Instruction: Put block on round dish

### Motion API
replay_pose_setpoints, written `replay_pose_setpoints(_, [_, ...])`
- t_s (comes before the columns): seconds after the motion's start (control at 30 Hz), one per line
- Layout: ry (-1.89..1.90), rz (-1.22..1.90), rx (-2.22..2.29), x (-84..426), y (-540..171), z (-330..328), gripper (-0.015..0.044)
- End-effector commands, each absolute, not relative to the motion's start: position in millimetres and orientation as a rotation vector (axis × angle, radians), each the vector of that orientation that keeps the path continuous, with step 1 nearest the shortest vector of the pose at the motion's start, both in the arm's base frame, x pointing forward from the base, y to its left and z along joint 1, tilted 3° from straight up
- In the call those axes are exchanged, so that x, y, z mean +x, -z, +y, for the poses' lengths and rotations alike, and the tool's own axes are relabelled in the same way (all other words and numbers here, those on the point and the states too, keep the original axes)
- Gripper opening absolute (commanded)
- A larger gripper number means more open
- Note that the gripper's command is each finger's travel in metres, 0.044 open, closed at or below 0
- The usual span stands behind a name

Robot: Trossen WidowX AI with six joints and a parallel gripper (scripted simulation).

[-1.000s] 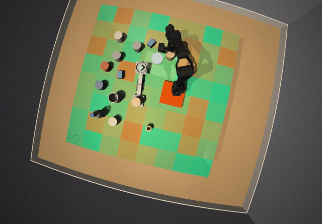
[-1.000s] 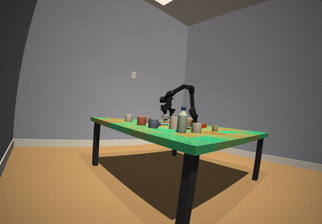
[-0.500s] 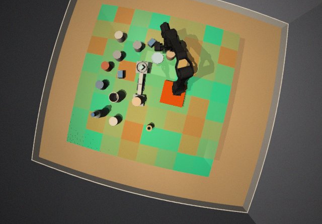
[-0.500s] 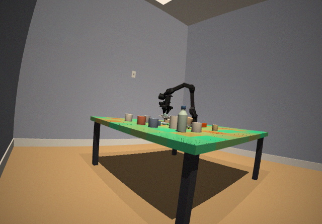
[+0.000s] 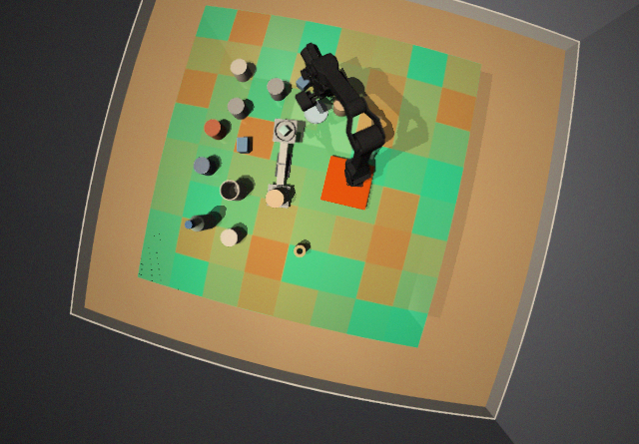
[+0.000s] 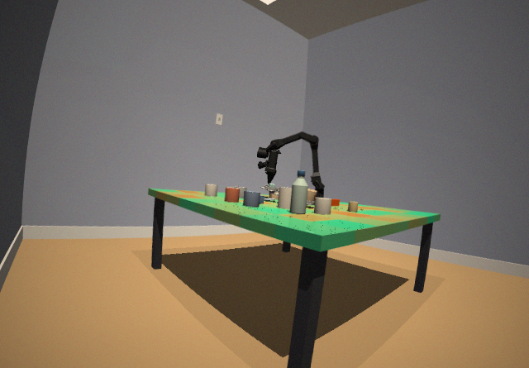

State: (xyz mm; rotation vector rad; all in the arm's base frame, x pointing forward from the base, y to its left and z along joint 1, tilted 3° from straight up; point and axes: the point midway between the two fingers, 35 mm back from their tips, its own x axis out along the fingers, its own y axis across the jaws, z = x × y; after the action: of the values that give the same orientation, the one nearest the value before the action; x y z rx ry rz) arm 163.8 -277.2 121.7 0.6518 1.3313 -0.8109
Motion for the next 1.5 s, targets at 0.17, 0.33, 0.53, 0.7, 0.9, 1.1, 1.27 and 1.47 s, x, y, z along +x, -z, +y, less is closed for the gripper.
replay_pose_setpoints(0.17, [0.586,1.421,0.422,191,-127,-263,0.026])
replay_pose_setpoints(0.33, [0.453,1.461,0.292,206,-130,-253,0.026])
replay_pose_setpoints(0.53, [0.291,1.496,0.135,223,-133,-239,0.026])
replay_pose_setpoints(0.7, [0.155,1.517,0.004,237,-135,-226,0.026])
replay_pose_setpoints(0.9, [-0.009,1.53,-0.154,252,-138,-210,0.026])
replay_pose_setpoints(1.1, [-0.175,1.53,-0.311,266,-141,-194,0.026])
replay_pose_setpoints(1.27, [-0.313,1.521,-0.442,277,-143,-179,0.026])
replay_pose_setpoints(1.47, [-0.479,1.499,-0.599,288,-146,-160,0.026])
